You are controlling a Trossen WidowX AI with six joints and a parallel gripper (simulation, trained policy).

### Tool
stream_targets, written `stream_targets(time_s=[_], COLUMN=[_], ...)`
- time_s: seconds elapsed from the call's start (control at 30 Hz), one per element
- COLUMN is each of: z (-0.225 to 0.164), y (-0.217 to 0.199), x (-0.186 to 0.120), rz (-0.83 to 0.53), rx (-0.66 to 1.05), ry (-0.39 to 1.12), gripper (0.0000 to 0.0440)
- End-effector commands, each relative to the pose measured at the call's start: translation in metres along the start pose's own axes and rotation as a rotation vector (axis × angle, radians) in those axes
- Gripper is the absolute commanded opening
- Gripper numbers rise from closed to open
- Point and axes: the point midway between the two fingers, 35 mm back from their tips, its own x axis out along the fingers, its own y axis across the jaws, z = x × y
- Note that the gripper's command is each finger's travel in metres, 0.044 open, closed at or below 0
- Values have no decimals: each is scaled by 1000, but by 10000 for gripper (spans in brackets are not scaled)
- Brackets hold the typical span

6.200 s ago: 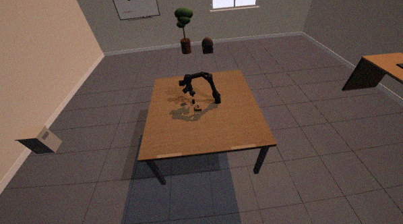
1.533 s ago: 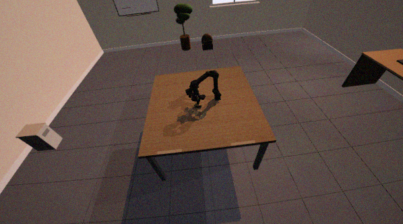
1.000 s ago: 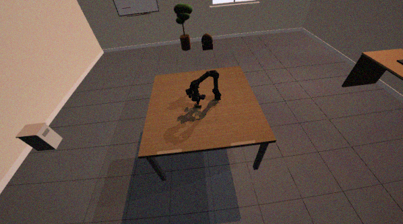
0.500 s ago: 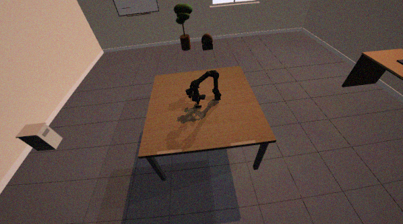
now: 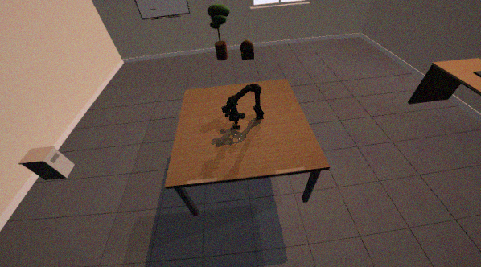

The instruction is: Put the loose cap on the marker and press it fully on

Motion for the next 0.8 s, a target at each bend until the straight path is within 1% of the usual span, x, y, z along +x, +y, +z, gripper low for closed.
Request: stream_targets(time_s=[0.0,0.17,0.27,0.33,0.6,0.77], z=[-9,-9,-11,-12,-13,-10], y=[-4,-5,1,4,9,7], x=[16,16,14,12,7,-3], rz=[5,-4,9,10,-17,-57], rx=[1,-16,-30,-38,-72,-86], ry=[57,52,49,46,24,-7], gripper=[146,157,191,236,440,440])
